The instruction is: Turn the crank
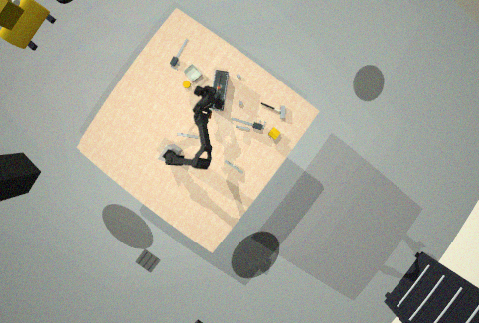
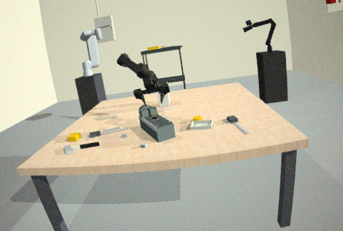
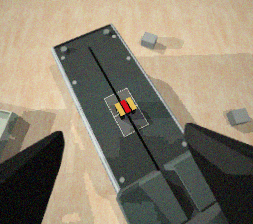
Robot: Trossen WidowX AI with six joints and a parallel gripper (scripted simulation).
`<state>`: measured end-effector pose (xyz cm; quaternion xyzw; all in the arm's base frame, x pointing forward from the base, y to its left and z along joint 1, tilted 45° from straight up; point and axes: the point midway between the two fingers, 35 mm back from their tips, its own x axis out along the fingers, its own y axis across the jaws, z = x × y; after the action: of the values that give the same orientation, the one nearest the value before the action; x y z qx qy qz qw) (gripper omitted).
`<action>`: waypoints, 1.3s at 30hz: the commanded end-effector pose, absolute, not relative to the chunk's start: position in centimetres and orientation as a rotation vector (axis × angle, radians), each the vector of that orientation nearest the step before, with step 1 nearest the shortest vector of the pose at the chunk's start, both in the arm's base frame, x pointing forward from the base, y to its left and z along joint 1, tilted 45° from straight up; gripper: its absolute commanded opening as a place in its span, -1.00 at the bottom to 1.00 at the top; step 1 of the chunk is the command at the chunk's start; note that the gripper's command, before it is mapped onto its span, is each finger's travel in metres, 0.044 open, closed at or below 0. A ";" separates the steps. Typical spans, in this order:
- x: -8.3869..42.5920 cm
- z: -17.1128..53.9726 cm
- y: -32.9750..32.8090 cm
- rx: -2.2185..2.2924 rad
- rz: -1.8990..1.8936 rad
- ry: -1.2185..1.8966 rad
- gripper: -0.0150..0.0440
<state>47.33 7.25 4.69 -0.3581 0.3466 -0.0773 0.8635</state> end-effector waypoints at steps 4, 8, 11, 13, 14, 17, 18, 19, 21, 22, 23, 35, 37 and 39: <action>47.3 4.7 7.2 -0.751 -0.163 0.726 0.56; 47.3 4.7 7.2 -0.751 -0.163 0.726 0.20; 47.3 4.7 7.2 -0.751 -0.163 0.726 -0.07; 47.3 4.7 7.2 -0.751 -0.163 0.726 -0.25; 47.3 4.7 7.2 -0.751 -0.163 0.726 -0.33; 47.3 4.7 7.2 -0.751 -0.163 0.726 -0.49; 47.3 4.7 7.2 -0.751 -0.163 0.726 -0.49; 47.3 4.7 7.2 -0.751 -0.163 0.726 -0.49; 47.3 4.7 7.2 -0.751 -0.163 0.726 -0.49; 47.3 4.7 7.2 -0.751 -0.163 0.726 -0.49; 47.3 4.7 7.2 -0.751 -0.163 0.726 -0.49; 47.3 4.7 7.2 -0.751 -0.162 0.727 -0.49; 47.3 4.7 7.2 -0.751 -0.162 0.727 -0.40; 47.3 4.7 7.2 -0.751 -0.162 0.727 -0.22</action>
<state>47.33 7.24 4.69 -0.3581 0.3467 -0.0773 0.8635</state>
